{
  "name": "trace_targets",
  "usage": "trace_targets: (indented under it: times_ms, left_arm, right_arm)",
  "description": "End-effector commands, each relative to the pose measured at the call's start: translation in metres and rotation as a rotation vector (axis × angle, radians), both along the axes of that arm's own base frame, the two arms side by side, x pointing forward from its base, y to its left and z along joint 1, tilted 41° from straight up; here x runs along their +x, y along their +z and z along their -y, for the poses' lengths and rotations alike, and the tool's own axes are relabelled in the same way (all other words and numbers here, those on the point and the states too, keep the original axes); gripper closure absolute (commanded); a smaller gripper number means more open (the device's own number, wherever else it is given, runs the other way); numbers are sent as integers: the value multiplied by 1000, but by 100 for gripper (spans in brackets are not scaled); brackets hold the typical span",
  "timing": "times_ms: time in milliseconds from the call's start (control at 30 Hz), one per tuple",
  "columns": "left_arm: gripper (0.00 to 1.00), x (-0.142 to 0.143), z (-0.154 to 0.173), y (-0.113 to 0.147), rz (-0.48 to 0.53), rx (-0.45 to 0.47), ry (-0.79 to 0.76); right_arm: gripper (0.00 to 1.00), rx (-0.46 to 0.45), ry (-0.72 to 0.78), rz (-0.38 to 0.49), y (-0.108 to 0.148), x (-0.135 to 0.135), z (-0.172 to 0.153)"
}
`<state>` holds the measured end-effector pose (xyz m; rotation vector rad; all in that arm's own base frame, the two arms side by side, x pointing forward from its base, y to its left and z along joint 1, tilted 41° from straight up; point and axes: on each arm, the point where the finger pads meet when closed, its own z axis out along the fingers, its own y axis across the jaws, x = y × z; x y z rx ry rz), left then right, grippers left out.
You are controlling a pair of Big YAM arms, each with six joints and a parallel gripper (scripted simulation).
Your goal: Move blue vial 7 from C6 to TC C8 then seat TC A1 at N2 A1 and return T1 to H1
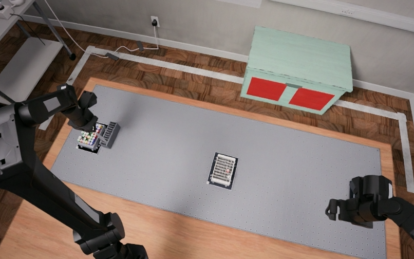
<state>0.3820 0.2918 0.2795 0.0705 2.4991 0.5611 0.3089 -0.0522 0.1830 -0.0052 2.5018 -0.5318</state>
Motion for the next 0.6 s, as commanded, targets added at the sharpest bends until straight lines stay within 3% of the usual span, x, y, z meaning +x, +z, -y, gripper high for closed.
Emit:
trace_targets:
  times_ms: [0,367,567]
  left_arm:
    - [76,10,2,0,-6,-9,-8]
    - [76,12,0,-2,2,-3,-8]
    - [76,14,-1,-19,-8,-12,-7]
  right_arm:
    - [0,5,-2,26,10,5,-1]
    - [0,5,-2,26,10,5,-1]
    - [0,5,-2,26,10,5,-1]
